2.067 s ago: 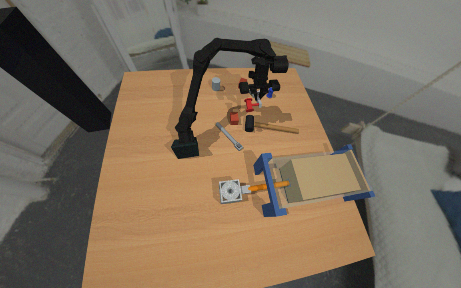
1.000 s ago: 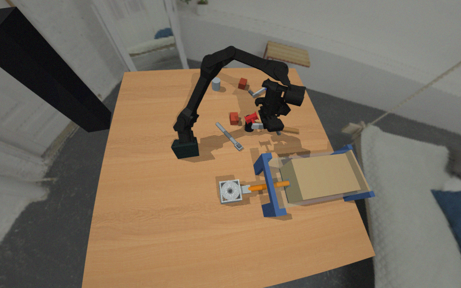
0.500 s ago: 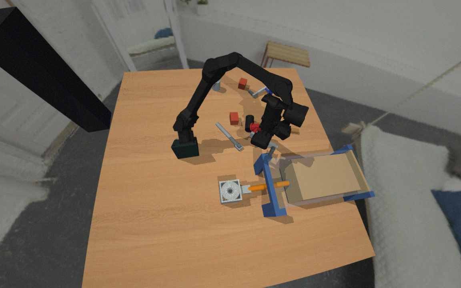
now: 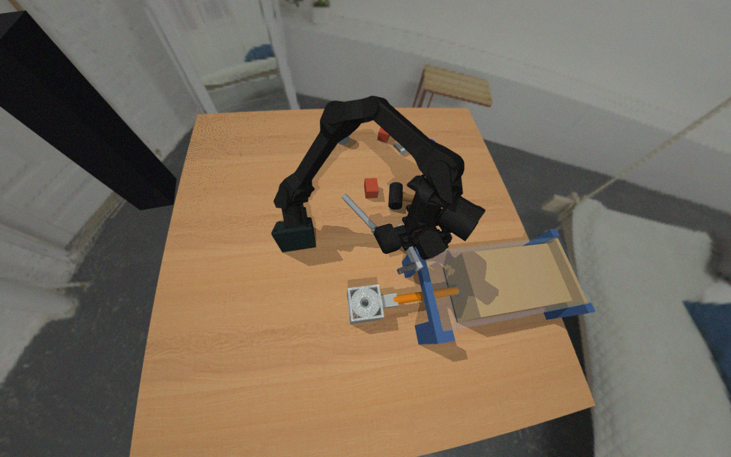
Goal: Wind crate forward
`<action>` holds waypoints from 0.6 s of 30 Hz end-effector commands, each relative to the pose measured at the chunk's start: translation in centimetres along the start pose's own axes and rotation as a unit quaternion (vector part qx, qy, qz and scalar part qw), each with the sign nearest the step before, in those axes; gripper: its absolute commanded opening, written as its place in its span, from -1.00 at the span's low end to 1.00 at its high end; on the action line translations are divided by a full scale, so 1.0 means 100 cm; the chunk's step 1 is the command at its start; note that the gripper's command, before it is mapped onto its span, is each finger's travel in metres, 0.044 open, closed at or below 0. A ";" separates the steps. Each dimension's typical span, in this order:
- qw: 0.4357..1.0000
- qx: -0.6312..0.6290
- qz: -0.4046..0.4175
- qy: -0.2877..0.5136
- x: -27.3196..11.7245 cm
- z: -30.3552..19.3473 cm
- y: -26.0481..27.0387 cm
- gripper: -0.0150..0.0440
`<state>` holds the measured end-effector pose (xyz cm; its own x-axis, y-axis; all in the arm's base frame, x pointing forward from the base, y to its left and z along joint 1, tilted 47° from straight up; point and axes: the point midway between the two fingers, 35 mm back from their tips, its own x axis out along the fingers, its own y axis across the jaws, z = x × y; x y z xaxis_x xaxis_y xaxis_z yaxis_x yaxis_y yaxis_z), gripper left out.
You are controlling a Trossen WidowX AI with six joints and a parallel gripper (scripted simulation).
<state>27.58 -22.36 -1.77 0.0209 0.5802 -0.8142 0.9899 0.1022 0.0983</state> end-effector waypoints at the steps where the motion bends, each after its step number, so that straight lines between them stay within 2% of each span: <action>1: 0.997 0.081 0.000 0.003 0.002 0.012 -0.014 -0.49; 9: 0.966 0.257 -0.002 0.018 0.012 0.032 -0.042 -0.49; 18: 0.896 0.443 -0.010 0.037 0.025 0.051 -0.075 -0.49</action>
<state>21.85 -25.33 -6.85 0.0232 0.6369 -0.7706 0.7889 -0.4851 -0.3771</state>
